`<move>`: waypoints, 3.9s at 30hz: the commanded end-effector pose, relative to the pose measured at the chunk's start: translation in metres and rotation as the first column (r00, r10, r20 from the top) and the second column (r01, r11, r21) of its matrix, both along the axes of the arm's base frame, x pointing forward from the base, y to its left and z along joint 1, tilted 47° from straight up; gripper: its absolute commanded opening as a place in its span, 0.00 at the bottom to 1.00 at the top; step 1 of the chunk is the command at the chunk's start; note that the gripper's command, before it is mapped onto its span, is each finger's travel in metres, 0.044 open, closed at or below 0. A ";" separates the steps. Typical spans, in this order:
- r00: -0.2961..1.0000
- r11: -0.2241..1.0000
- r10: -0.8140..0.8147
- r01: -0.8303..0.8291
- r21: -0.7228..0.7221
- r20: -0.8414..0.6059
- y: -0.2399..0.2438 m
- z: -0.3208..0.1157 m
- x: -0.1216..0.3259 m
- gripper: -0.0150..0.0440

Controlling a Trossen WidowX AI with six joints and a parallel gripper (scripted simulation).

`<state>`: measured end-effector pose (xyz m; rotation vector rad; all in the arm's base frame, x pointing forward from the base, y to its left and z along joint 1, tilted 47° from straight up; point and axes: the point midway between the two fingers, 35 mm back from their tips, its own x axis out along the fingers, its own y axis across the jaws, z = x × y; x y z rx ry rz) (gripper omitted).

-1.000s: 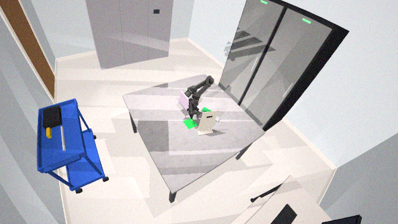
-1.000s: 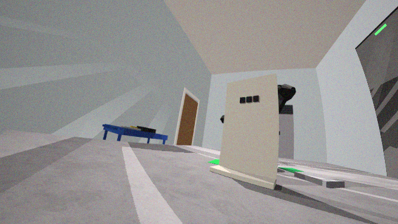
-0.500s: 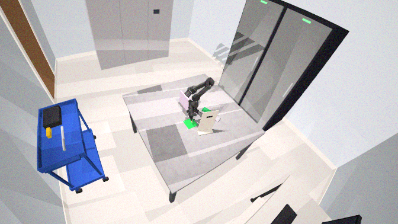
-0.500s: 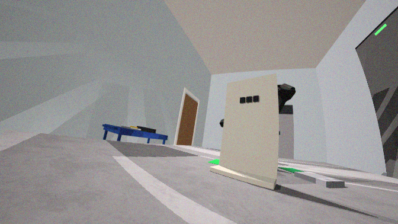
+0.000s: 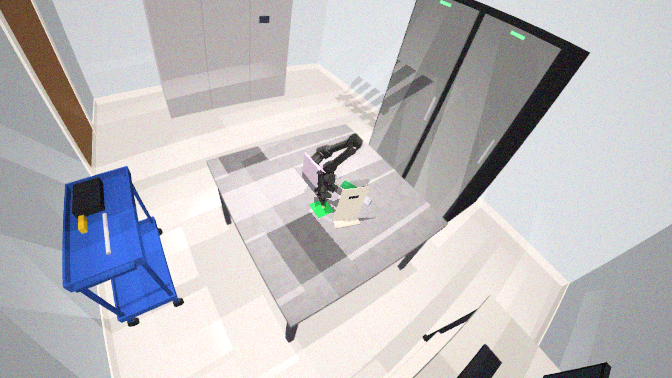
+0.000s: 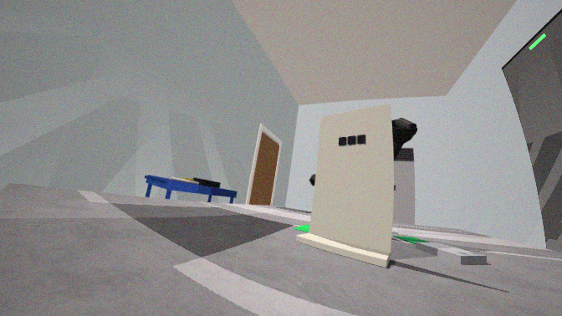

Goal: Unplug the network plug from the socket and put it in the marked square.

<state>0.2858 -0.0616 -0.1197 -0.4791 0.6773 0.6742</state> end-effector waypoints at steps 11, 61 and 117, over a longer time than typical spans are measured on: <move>1.000 1.000 -0.006 0.006 0.003 -0.003 0.014 -0.011 -0.001 0.25; 1.000 1.000 -0.005 0.005 0.001 -0.004 0.003 0.007 -0.016 0.52; 1.000 1.000 -0.005 0.005 -0.004 -0.007 -0.051 0.055 -0.023 0.52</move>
